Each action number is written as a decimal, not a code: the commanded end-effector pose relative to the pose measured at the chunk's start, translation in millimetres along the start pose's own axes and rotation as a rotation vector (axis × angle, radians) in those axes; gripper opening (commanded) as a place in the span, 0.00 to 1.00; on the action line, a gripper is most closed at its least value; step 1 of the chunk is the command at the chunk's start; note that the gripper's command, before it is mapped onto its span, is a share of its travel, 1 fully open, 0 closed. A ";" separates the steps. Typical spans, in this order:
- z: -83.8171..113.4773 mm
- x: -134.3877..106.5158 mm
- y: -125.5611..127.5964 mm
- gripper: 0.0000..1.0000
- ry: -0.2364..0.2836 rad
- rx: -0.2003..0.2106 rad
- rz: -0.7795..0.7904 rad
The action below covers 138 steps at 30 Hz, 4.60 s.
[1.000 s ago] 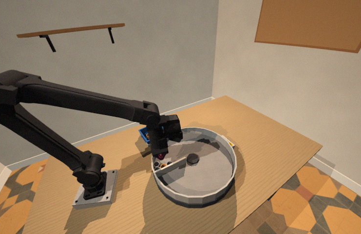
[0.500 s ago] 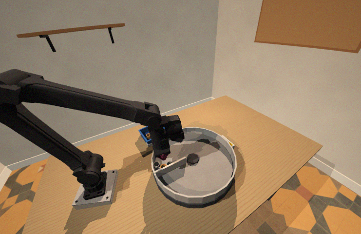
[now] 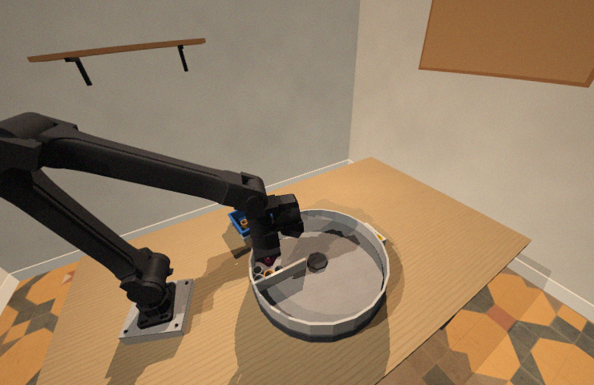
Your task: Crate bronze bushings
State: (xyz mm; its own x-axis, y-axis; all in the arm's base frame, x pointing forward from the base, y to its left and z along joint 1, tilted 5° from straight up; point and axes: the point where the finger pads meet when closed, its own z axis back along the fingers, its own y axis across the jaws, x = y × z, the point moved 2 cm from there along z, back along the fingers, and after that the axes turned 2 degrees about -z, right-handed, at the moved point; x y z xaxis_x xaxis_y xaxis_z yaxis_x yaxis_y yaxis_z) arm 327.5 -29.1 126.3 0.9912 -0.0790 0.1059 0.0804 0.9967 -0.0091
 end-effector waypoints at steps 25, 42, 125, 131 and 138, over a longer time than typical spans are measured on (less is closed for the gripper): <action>0.6 -1.0 -3.8 0.12 -0.016 0.001 0.002; -7.3 -9.4 -3.6 0.12 0.000 0.001 0.002; -30.8 -11.3 -3.4 0.12 0.008 0.001 0.002; -34.7 -9.7 -3.5 0.12 0.000 0.001 0.002; -42.0 -10.3 -3.7 0.12 0.000 0.001 0.001</action>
State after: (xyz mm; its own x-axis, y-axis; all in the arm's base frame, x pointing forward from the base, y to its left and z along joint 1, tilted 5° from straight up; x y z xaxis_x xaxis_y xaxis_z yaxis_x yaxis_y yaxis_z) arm 323.2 -28.9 91.6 0.9903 -0.0790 0.1143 0.0805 0.9967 -0.0091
